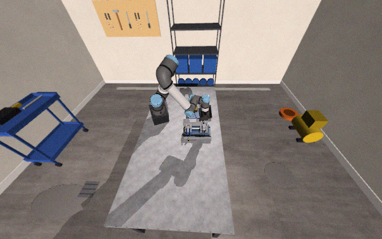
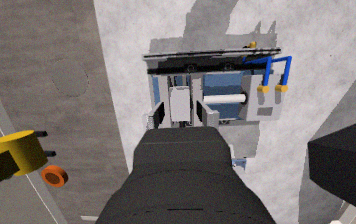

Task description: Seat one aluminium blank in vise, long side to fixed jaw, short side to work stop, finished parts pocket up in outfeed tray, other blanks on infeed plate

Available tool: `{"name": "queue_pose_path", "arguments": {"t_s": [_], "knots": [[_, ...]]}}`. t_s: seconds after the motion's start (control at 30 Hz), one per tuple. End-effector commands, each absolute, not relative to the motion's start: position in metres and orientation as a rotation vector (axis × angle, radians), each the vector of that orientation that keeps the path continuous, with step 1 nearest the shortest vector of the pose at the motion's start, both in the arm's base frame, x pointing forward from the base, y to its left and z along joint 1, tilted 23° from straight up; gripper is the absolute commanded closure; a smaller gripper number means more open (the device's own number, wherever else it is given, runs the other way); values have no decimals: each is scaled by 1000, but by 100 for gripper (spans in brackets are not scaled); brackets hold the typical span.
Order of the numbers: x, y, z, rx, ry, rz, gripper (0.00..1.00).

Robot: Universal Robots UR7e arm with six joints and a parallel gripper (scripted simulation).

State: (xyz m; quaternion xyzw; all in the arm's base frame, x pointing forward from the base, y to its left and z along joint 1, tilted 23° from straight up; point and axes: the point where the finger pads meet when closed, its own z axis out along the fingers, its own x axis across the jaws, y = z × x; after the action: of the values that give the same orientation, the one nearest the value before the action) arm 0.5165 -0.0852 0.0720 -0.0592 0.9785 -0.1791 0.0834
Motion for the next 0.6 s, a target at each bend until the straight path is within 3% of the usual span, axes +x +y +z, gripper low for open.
{"name": "queue_pose_path", "arguments": {"t_s": [0.0, 0.57], "knots": [[514, -80, 86, -177, 2919, -535, 0], [508, -70, 115, -177, 2919, -535, 0]]}}
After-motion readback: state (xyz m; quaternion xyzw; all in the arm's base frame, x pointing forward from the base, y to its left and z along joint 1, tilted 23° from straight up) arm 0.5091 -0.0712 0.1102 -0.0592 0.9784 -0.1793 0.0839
